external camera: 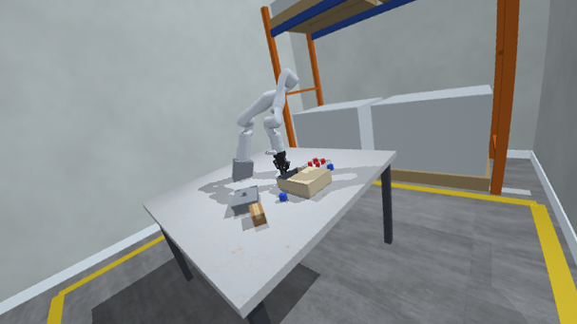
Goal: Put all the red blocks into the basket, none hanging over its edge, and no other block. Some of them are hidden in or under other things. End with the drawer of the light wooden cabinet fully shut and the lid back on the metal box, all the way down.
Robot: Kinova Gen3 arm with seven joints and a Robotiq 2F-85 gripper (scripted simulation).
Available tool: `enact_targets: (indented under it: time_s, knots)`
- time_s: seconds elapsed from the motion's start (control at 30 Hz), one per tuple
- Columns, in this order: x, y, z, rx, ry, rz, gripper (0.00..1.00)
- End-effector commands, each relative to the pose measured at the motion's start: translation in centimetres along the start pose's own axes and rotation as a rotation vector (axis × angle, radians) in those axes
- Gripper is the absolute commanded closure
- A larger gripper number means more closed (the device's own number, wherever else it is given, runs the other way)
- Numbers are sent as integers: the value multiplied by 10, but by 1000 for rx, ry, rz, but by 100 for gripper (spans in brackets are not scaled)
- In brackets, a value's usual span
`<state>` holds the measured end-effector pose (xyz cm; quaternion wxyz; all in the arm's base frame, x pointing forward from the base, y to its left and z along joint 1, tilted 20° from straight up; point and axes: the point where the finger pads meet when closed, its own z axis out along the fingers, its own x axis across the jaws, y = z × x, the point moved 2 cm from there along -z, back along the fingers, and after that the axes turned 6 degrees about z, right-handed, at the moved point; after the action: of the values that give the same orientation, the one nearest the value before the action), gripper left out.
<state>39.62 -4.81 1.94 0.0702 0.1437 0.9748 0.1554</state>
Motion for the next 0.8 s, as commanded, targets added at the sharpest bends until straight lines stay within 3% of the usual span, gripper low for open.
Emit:
enact_targets:
  time_s: [0.0,0.77]
  knots:
    - [0,0,-1,0,-2,0,70]
    - [-6,1,-1,0,-2,0,70]
